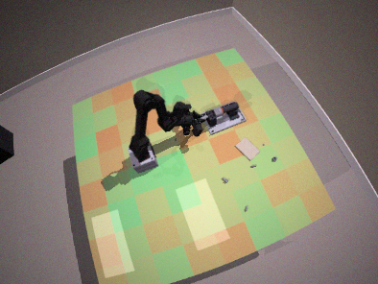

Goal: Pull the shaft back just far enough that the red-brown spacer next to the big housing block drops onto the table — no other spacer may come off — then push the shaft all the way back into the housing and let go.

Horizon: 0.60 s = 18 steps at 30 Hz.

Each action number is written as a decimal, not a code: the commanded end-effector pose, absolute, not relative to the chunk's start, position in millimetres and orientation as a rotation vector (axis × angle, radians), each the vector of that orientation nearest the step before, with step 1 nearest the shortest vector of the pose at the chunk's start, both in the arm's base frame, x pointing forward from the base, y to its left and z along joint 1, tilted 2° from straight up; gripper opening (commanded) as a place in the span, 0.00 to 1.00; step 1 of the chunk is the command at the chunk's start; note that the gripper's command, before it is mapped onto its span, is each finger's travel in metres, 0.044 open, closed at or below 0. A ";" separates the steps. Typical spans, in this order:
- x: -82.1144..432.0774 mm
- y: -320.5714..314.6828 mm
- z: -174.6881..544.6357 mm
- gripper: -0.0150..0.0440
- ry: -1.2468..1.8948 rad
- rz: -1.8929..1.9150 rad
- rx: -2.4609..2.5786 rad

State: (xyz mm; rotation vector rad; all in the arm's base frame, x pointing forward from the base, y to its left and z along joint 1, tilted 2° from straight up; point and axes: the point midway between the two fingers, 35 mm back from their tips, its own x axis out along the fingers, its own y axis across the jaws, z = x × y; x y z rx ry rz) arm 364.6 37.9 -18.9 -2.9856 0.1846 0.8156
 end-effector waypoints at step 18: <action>362.1 37.8 -19.1 0.25 0.188 0.816 -2.982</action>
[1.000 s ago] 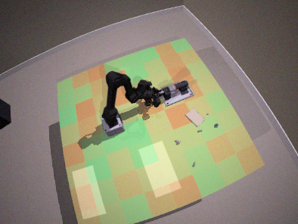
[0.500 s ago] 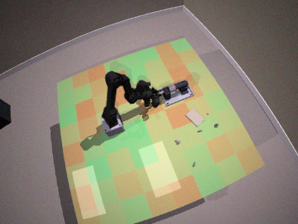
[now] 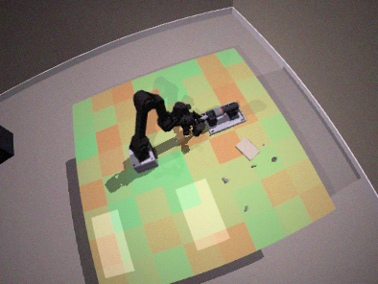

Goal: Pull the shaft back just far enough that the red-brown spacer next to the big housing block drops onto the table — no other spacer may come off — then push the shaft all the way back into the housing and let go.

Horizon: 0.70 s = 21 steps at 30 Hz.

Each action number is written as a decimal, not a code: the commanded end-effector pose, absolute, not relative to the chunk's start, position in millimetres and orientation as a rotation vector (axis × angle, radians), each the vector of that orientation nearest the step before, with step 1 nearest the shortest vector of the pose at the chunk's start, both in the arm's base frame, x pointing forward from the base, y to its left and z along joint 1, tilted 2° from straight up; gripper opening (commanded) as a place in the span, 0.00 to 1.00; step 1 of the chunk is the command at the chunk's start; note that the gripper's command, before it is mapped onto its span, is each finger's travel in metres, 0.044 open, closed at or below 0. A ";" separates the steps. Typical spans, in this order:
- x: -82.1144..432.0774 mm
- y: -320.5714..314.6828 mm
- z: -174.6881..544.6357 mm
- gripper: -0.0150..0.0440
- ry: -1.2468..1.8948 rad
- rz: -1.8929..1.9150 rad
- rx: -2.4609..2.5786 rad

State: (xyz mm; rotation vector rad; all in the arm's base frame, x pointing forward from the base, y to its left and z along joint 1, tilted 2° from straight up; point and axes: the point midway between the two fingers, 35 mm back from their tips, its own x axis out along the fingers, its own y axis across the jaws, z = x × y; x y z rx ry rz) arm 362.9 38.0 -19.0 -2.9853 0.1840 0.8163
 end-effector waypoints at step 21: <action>359.6 38.1 -19.1 0.25 0.188 0.817 -2.982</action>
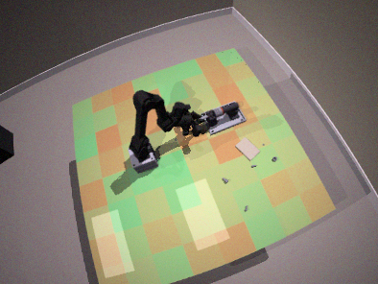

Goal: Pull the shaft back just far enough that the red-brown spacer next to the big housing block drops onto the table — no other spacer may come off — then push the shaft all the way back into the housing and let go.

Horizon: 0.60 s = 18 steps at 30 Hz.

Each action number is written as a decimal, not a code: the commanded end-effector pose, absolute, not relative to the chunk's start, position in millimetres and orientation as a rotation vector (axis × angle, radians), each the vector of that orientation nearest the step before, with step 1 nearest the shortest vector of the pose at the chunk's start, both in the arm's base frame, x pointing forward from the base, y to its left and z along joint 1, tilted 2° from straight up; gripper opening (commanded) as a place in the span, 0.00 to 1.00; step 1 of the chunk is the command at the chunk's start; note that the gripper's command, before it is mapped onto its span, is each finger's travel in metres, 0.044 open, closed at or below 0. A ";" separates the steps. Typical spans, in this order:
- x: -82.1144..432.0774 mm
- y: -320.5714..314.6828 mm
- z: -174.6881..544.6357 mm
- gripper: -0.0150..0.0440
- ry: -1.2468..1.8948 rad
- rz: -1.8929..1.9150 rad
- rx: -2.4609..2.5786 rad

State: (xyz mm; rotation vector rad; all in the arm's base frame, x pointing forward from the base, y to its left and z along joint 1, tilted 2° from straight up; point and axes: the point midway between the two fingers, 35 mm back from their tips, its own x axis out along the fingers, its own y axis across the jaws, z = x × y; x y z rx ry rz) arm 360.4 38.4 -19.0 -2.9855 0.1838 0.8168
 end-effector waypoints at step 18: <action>357.5 38.4 -19.1 0.25 0.188 0.817 -2.982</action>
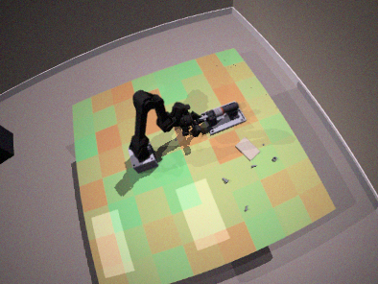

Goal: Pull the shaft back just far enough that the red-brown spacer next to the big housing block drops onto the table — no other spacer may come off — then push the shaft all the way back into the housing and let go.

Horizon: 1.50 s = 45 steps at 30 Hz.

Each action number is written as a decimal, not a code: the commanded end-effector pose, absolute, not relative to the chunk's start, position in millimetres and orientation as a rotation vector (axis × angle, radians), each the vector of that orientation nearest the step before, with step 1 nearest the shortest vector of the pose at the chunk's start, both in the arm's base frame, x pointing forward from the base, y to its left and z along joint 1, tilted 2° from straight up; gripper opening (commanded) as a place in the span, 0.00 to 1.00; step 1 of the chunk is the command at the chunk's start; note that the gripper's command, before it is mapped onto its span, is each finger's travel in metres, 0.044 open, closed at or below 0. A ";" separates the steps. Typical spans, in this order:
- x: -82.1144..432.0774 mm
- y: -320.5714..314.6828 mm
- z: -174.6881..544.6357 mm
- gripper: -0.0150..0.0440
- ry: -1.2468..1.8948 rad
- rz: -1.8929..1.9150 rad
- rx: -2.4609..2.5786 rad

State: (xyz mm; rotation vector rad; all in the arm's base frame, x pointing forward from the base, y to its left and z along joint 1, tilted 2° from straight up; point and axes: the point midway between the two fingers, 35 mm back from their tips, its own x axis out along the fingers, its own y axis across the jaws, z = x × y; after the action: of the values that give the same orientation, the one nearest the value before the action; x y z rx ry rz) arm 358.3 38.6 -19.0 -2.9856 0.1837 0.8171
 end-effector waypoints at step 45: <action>352.2 39.1 -19.2 0.25 0.188 0.818 -2.982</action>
State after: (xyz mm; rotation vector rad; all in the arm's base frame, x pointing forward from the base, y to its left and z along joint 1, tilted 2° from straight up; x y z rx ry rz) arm 353.0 39.3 -19.1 -2.9855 0.1838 0.8177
